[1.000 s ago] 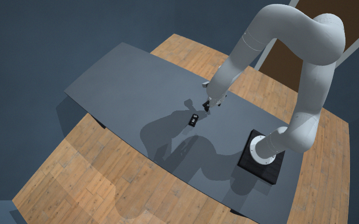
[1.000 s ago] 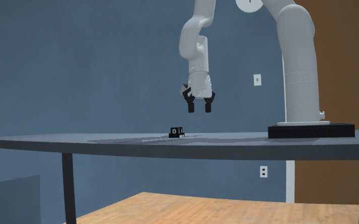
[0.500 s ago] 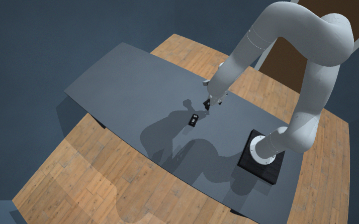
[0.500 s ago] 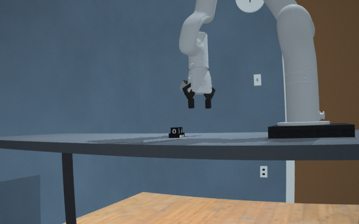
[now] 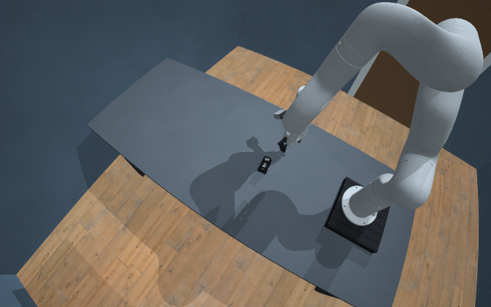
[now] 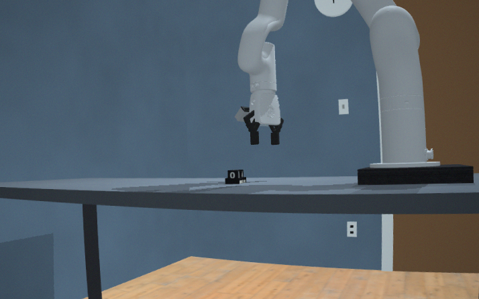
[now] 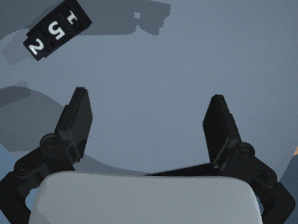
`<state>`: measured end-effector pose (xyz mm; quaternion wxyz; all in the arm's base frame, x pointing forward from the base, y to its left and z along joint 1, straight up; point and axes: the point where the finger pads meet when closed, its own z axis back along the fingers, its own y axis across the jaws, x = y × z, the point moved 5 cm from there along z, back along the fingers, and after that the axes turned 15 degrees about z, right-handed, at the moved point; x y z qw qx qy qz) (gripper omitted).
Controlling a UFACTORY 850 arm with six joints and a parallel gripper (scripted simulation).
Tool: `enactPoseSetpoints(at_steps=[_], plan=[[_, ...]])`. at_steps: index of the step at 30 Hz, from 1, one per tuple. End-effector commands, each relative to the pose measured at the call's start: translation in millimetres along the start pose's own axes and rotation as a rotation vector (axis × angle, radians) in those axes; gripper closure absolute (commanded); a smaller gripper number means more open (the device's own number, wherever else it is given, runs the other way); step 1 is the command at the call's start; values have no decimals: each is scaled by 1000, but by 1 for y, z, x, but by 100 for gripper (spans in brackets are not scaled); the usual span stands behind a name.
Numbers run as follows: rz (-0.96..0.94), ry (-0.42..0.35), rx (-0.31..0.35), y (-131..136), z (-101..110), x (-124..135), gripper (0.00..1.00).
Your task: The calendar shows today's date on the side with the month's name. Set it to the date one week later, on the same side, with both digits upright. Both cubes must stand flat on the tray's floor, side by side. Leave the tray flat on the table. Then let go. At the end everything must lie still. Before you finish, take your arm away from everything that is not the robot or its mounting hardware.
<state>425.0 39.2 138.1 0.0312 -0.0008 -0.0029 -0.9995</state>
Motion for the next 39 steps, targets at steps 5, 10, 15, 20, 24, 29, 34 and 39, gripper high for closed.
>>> enactPoseSetpoints(at_steps=[5, 10, 15, 20, 24, 29, 34, 39], plan=[[274, 2, -6, -10, 0, -8, 0], [343, 2, -6, -13, 0, -10, 0], [525, 3, -5, -20, -1, -15, 0], [661, 3, -5, -25, -1, -18, 0], [753, 3, -5, -29, -2, -21, 0], [890, 4, -4, -34, -2, -24, 0], [1011, 4, -4, -39, -3, -27, 0], [1117, 4, -4, -44, -3, -30, 0]])
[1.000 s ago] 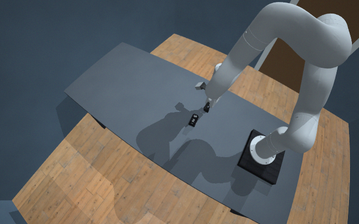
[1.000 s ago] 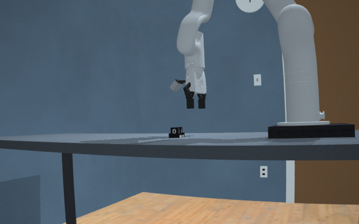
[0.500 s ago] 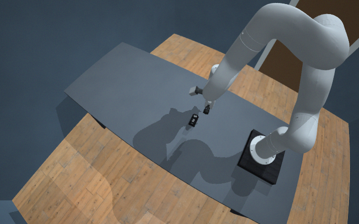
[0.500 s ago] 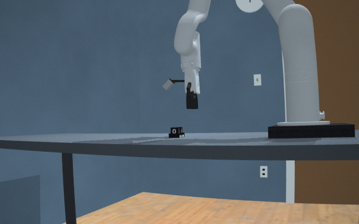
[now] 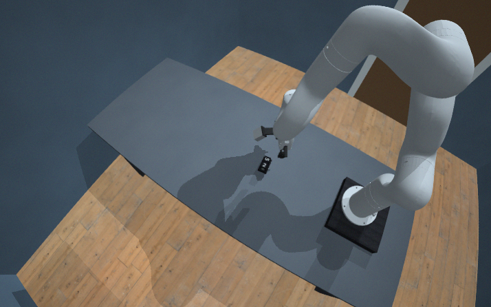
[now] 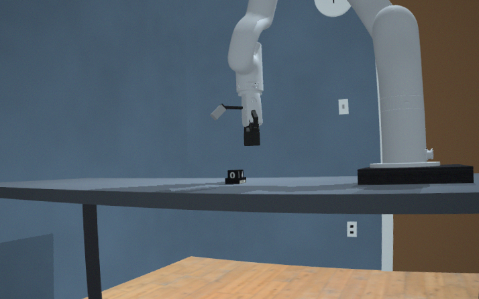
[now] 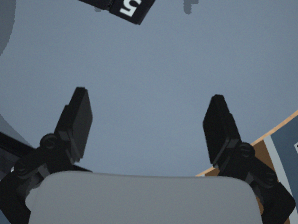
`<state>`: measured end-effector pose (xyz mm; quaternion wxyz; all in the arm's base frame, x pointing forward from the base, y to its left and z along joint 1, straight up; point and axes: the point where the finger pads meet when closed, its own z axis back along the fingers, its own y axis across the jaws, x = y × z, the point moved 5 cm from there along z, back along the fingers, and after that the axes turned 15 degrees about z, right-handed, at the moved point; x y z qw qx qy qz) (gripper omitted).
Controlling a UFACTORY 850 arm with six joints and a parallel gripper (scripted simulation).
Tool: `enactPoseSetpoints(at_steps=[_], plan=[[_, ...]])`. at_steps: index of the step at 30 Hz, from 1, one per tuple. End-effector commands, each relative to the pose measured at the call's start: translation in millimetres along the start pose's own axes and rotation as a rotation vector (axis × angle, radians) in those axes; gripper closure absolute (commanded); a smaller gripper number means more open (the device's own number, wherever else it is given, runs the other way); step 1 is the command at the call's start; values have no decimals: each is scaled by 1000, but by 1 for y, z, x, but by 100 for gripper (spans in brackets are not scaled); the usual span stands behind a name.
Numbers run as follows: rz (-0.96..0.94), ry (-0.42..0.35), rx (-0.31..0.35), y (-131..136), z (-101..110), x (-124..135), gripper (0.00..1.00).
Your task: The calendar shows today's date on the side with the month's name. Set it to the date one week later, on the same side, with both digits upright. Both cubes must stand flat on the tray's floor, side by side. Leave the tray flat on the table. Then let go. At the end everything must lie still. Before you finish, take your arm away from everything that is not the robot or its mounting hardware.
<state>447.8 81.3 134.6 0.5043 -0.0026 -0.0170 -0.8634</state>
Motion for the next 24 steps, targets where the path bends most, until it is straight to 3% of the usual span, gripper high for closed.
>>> enactPoseSetpoints(at_steps=[1, 19, 22, 24], plan=[[170, 24, -25, 2, 0, -7, 0], [615, 28, -19, -1, -1, -29, 0], [622, 28, -19, -1, -1, -29, 0], [735, 30, -17, -2, -2, -35, 0]])
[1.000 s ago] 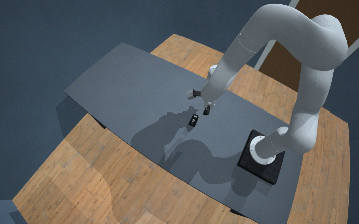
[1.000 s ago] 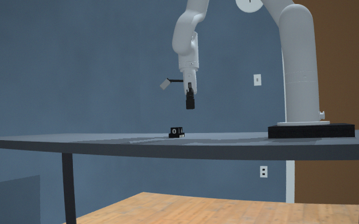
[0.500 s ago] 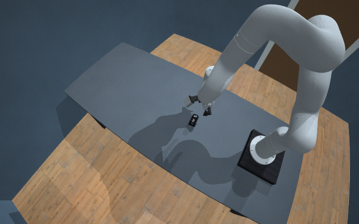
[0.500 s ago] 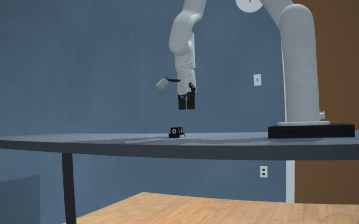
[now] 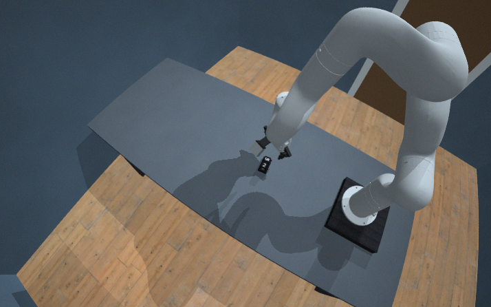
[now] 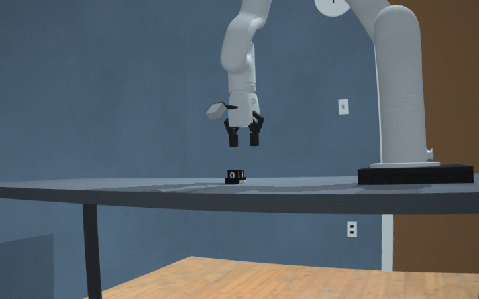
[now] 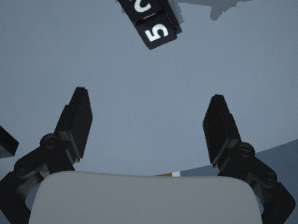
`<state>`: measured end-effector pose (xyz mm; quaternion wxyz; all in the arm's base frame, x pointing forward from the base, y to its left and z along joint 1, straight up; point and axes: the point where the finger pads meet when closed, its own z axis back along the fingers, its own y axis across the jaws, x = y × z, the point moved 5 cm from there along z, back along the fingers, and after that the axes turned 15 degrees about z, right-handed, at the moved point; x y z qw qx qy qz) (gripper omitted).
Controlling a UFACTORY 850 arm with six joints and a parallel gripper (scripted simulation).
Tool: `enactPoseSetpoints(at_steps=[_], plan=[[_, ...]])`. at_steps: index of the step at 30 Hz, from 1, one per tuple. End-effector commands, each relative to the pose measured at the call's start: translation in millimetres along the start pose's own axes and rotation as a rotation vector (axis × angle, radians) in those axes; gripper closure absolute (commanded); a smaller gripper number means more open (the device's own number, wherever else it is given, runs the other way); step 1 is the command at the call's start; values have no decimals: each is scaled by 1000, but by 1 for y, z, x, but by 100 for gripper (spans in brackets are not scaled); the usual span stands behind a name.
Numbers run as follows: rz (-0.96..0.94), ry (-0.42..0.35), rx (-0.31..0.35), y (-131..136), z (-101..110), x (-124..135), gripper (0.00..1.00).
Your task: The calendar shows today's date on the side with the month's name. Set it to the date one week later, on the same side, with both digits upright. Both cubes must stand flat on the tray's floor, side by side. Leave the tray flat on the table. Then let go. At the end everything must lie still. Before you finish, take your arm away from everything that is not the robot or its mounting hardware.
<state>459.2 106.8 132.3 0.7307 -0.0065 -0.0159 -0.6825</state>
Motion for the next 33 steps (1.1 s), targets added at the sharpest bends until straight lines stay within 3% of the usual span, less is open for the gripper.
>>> enactPoseSetpoints(at_steps=[1, 13, 21, 22, 33], plan=[[171, 32, -9, 5, 0, -6, 0], [459, 33, -4, 11, -1, -19, 0], [501, 33, -4, 11, -1, -21, 0], [501, 33, -4, 11, -1, -21, 53], [501, 33, -4, 11, -1, -21, 53]])
